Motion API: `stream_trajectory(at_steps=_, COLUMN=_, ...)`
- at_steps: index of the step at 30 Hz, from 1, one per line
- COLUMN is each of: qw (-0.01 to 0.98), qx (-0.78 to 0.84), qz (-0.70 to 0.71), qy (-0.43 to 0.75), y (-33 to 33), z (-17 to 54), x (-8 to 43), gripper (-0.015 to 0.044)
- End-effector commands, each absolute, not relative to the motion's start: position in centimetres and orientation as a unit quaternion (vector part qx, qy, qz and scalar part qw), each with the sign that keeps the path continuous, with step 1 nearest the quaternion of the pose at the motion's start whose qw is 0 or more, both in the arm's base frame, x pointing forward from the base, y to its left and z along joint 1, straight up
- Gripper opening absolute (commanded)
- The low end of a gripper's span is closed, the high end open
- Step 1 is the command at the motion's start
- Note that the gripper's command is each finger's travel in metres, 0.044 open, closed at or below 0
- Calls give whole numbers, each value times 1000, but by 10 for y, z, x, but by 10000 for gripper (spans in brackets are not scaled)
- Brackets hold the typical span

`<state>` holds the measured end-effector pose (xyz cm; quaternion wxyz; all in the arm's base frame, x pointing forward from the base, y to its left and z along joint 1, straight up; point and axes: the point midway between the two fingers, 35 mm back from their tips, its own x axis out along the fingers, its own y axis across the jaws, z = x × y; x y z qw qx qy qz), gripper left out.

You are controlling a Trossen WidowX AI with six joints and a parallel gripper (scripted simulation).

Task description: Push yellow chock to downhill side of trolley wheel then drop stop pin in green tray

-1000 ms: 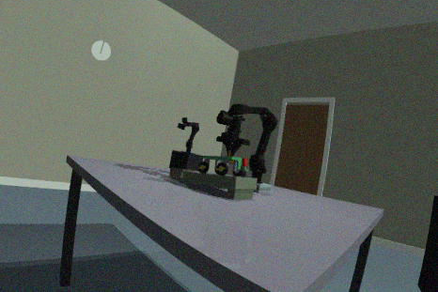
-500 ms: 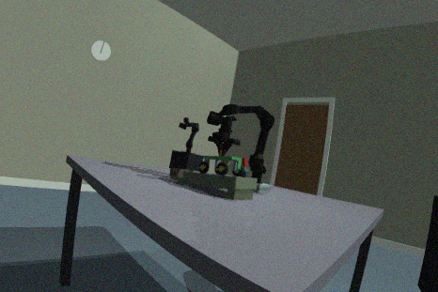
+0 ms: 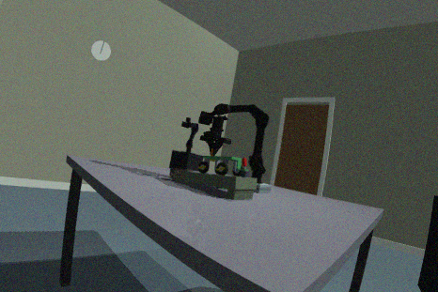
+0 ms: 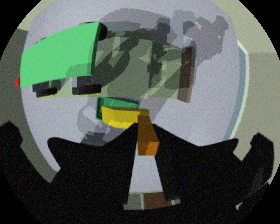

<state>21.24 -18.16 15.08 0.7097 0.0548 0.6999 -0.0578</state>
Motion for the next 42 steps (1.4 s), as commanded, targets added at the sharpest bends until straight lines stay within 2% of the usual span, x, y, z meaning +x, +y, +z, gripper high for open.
stream_trajectory(at_steps=1, qw=712, qx=63, qz=-47, qy=698, y=-191, z=152, x=214, gripper=0)
stream_trajectory(at_steps=26, qw=714, qx=91, qz=-19, qy=694, y=-201, z=146, x=243, gripper=0)
stream_trajectory(at_steps=42, qw=714, qx=91, qz=-19, qy=694, y=-199, z=108, x=244, gripper=0)
